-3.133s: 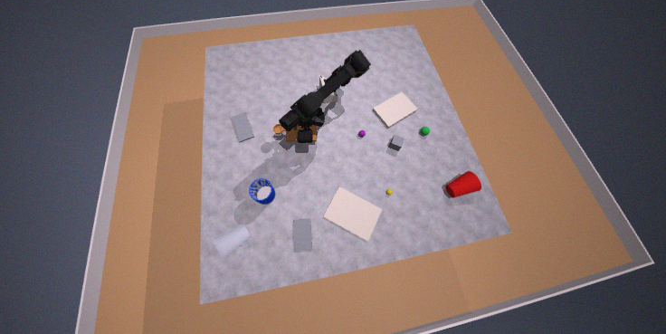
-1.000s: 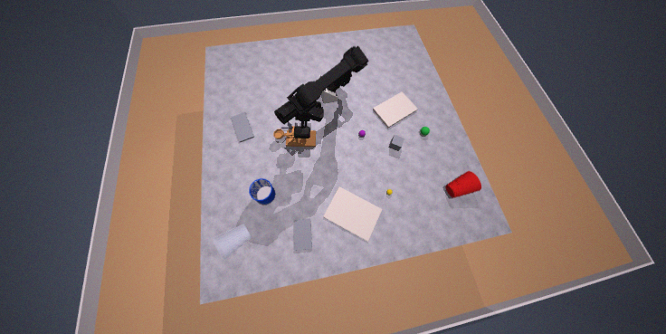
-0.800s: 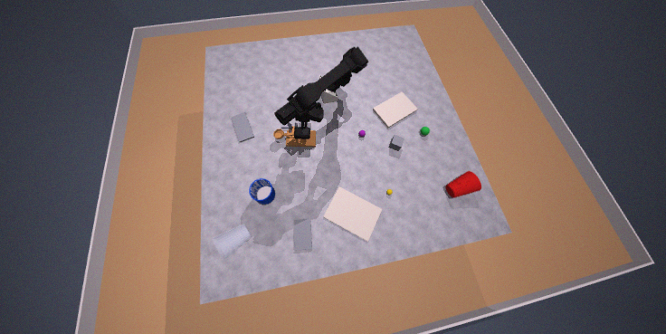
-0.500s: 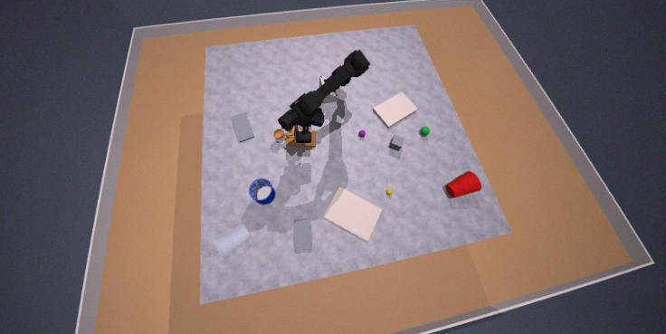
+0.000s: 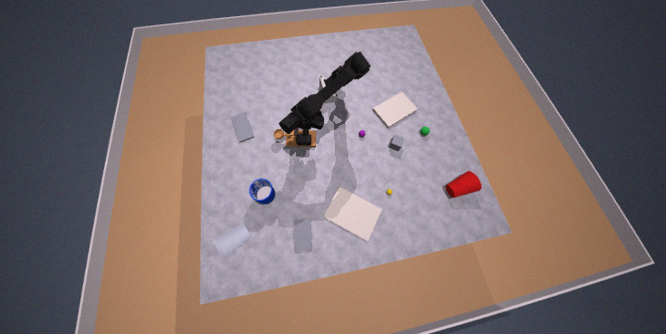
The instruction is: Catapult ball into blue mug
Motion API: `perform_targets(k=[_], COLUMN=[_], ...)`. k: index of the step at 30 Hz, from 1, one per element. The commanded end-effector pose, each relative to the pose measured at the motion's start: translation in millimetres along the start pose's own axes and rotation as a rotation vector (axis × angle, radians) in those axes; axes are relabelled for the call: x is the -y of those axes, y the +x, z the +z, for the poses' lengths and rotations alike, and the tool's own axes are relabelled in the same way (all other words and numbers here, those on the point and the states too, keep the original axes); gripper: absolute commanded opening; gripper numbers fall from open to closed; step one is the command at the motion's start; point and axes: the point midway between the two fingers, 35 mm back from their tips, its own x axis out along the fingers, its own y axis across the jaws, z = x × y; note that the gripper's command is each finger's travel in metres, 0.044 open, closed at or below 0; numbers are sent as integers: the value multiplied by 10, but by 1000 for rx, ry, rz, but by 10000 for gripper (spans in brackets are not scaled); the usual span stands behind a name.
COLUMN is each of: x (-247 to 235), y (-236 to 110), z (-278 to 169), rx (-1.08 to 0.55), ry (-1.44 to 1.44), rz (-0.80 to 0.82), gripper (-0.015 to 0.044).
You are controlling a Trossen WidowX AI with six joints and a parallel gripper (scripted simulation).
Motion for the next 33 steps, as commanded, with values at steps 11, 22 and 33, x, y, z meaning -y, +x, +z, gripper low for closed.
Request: perform_targets(k=[11,22,33], x=[-21,-32,-14], y=[254,389,356], z=[17,25,16], rx=[8,9,3], ry=[6,6,-1], rz=[5,5,2], gripper=[440,440,177])
